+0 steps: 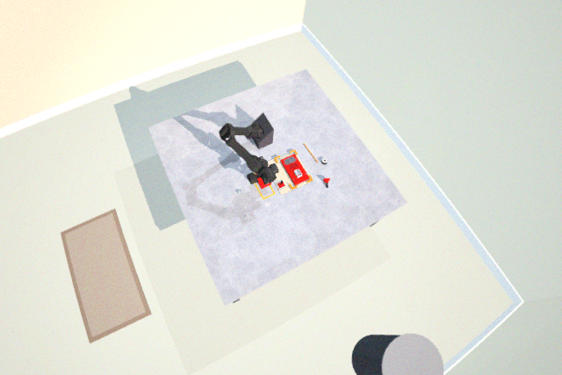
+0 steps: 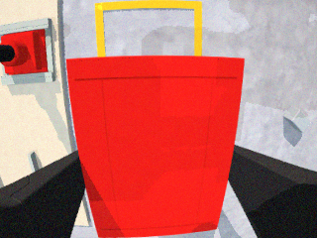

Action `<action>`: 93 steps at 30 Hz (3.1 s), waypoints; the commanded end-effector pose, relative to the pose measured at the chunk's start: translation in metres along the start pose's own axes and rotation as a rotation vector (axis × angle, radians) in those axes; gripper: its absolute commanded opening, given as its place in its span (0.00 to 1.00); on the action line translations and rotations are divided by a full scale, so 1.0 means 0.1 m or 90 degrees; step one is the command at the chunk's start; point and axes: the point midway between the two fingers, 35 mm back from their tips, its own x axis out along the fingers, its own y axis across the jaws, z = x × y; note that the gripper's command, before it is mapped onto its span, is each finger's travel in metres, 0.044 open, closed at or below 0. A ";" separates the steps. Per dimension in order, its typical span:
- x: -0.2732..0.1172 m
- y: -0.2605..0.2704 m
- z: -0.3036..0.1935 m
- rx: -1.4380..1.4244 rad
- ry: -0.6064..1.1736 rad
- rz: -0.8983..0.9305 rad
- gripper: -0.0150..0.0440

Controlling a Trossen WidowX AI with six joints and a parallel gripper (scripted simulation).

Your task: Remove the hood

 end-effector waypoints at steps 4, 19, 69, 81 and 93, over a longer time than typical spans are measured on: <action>0.05 0.00 0.00 -0.003 0.000 -0.003 0.25; 0.15 0.00 0.00 -0.003 0.000 -0.004 0.25; 0.44 -0.02 -0.03 -0.003 0.000 -0.006 0.25; 0.50 -0.02 -0.03 -0.003 0.000 -0.006 0.25; 0.56 -0.02 -0.03 -0.003 0.000 -0.007 0.25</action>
